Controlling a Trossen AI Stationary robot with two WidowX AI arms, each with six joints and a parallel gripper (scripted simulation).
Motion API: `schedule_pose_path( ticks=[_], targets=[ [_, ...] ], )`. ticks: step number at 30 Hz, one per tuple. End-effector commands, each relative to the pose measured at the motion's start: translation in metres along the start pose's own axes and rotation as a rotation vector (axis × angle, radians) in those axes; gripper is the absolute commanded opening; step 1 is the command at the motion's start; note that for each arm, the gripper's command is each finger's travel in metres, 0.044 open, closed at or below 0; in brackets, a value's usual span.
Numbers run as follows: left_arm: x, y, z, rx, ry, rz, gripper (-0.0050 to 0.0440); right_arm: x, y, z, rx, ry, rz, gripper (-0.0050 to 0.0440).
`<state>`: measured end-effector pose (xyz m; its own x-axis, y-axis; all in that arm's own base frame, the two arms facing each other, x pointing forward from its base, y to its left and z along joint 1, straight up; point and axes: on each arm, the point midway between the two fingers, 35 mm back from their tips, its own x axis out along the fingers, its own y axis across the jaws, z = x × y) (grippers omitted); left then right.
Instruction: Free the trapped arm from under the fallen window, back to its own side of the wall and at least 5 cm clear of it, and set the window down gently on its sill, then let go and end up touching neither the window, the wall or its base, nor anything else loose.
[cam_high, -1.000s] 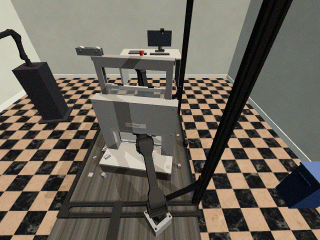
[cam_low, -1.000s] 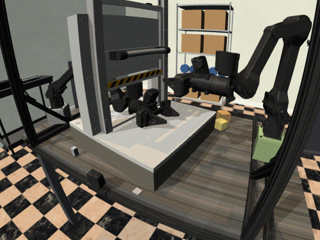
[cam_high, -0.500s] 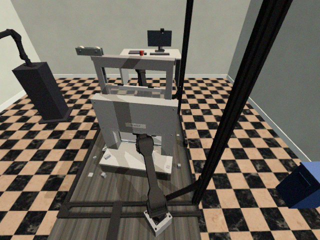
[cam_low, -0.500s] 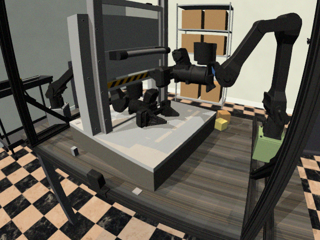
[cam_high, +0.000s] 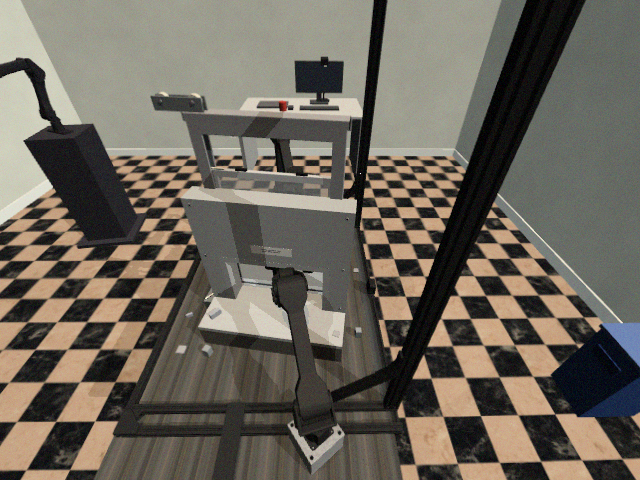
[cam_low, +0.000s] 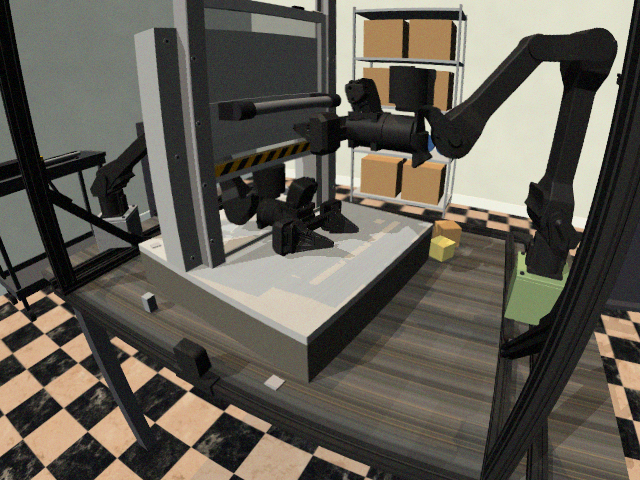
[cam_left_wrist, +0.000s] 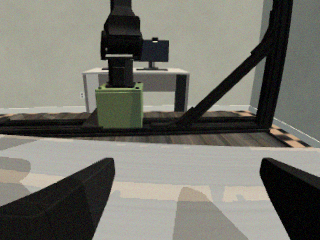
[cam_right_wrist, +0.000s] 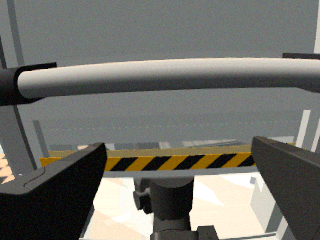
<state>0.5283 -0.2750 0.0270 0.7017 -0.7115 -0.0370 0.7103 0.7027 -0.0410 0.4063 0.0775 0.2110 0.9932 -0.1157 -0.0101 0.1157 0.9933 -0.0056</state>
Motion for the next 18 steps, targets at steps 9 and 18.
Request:
schedule_pose_path(
  ticks=[9,18],
  targets=[
    [0.0,0.0,0.001,-0.012,-0.002,0.0,0.04,0.015,0.001,0.006,0.006,-0.01,0.003,0.04],
    [0.0,0.0,0.001,-0.012,-0.002,0.0,0.04,0.03,0.002,0.006,0.006,-0.01,0.003,0.04]
  ],
)
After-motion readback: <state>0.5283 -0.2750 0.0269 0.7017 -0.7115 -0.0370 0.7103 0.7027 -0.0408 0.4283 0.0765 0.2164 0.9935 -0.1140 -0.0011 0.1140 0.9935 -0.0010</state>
